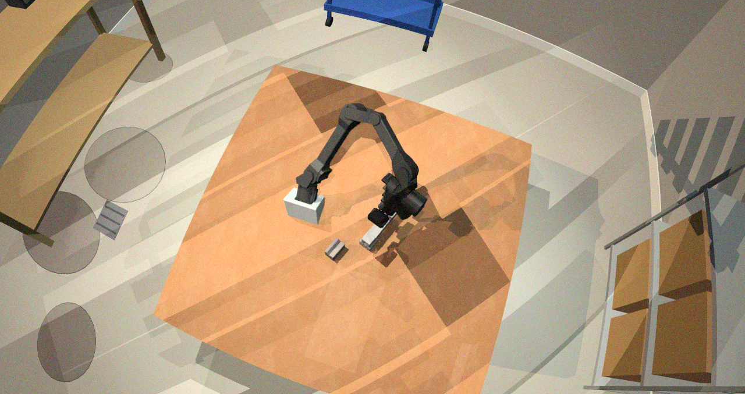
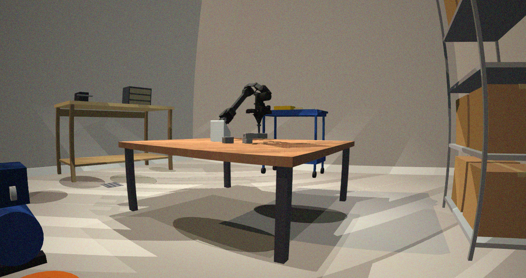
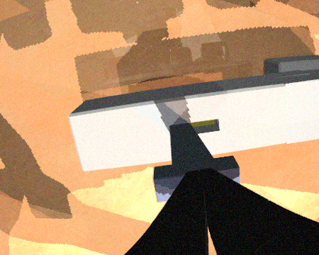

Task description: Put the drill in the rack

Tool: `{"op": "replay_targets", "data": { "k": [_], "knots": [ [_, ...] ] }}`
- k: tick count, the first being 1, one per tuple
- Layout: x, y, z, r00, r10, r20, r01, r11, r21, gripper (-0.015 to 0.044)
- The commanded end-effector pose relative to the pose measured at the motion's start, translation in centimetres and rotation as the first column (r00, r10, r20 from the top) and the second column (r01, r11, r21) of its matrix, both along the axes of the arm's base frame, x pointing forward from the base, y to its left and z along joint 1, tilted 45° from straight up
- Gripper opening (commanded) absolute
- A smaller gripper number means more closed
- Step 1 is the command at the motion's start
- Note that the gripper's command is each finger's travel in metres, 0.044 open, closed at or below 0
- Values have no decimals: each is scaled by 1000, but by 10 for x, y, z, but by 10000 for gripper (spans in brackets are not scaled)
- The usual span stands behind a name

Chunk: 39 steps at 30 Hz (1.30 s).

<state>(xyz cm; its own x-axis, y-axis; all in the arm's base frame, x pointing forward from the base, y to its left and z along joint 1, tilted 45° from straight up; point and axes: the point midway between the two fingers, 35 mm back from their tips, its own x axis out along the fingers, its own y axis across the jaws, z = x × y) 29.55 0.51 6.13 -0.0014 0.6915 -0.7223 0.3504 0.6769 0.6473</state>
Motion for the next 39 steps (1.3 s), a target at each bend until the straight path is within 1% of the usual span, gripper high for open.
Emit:
{"op": "replay_targets", "data": {
  "k": [1, 25, 39],
  "knots": [
    [-3, 4, -3, 1000, -4, -7, 4, 1000, 8, 0],
    [-8, 4, 1, 1000, -4, -8, 4, 1000, 8, 0],
    [-3, 5, -4, 1000, -4, -7, 4, 1000, 8, 0]
  ]
}}
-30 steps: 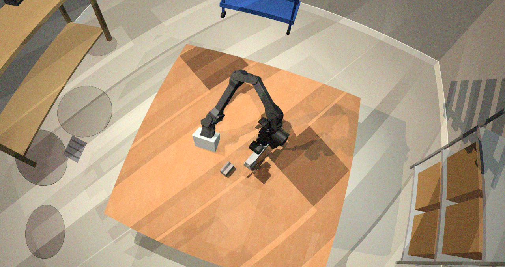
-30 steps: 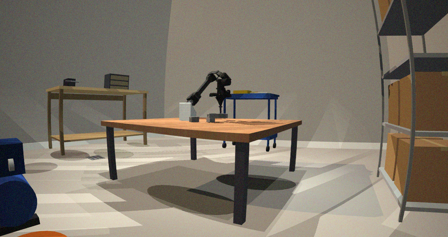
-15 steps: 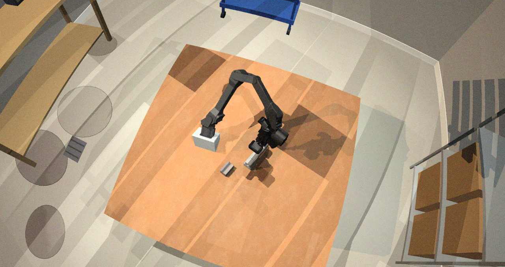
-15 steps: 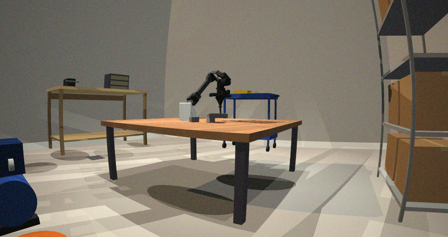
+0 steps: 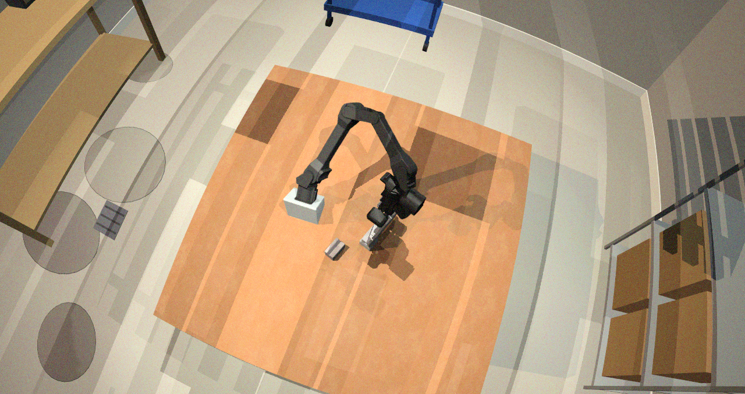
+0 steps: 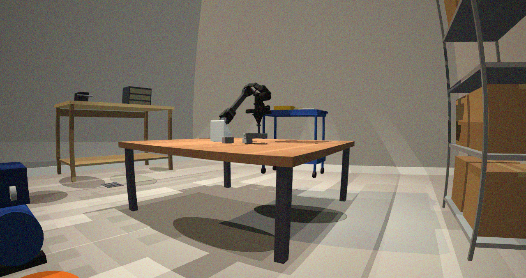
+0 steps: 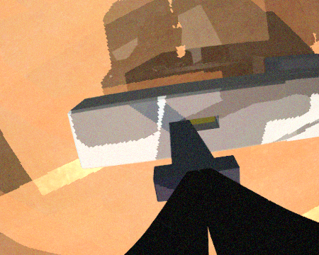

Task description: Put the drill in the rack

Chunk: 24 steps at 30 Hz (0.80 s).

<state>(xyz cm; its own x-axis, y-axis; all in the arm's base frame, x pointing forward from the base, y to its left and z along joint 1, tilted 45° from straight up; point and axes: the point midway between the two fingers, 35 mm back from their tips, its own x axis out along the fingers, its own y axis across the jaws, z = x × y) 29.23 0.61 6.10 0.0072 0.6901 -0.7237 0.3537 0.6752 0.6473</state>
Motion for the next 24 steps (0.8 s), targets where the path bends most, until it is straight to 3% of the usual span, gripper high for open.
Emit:
{"op": "replay_targets", "data": {
  "k": [1, 24],
  "knots": [
    [0, 4, -4, 1000, 5, -11, -5, 1000, 10, 0],
    [-2, 11, -8, 1000, 5, -11, -5, 1000, 11, 0]
  ]
}}
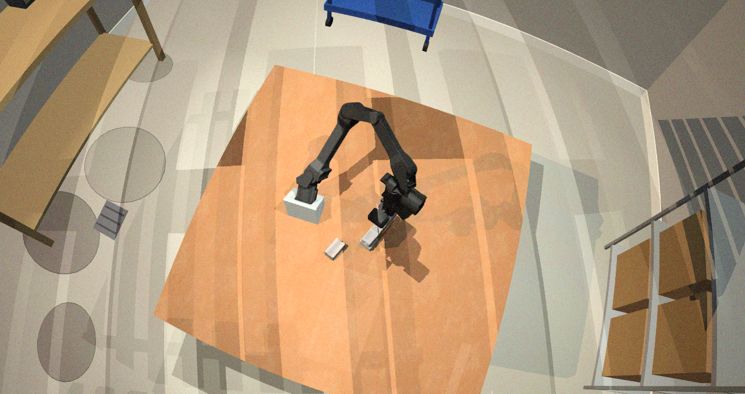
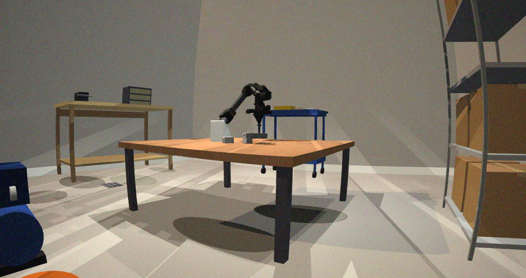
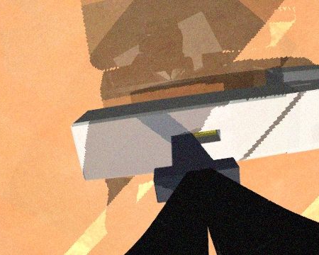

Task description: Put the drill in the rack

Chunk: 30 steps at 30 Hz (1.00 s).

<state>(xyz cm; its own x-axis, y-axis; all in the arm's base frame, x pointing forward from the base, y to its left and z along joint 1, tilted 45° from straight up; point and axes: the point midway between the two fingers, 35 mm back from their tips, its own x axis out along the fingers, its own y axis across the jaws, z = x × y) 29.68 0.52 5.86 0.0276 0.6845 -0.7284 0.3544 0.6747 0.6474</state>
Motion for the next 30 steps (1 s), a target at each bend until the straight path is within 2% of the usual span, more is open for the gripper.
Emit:
{"op": "replay_targets", "data": {
  "k": [1, 30],
  "knots": [
    [-7, 12, -6, 999, 20, -25, -19, 1000, 18, 0],
    [-8, 20, -13, 999, 20, -25, -19, 1000, 19, 0]
  ]
}}
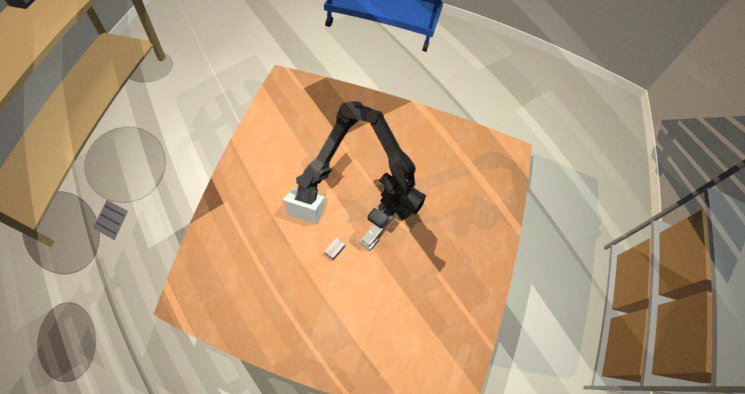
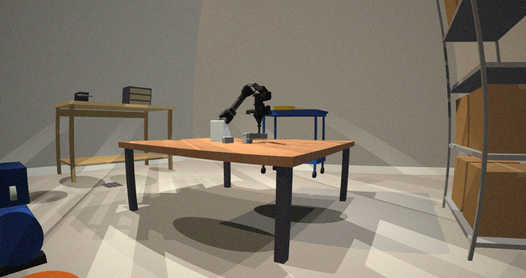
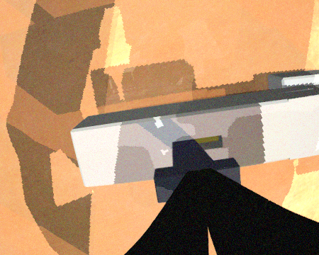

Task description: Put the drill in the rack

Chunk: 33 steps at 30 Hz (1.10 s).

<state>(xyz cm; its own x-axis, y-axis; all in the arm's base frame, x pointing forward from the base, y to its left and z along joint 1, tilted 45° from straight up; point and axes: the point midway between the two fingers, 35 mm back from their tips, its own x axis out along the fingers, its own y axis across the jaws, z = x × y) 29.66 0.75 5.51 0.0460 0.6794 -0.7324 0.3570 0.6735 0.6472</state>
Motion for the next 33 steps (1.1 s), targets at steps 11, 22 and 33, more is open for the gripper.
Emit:
{"op": "replay_targets", "data": {
  "k": [11, 22, 33],
  "knots": [
    [-9, 21, -13, 999, 35, -36, -34, 999, 25, 0],
    [-9, 24, -16, 999, 35, -36, -34, 999, 26, 0],
    [-8, 23, -15, 999, 34, -36, -33, 999, 25, 52]
  ]
}}
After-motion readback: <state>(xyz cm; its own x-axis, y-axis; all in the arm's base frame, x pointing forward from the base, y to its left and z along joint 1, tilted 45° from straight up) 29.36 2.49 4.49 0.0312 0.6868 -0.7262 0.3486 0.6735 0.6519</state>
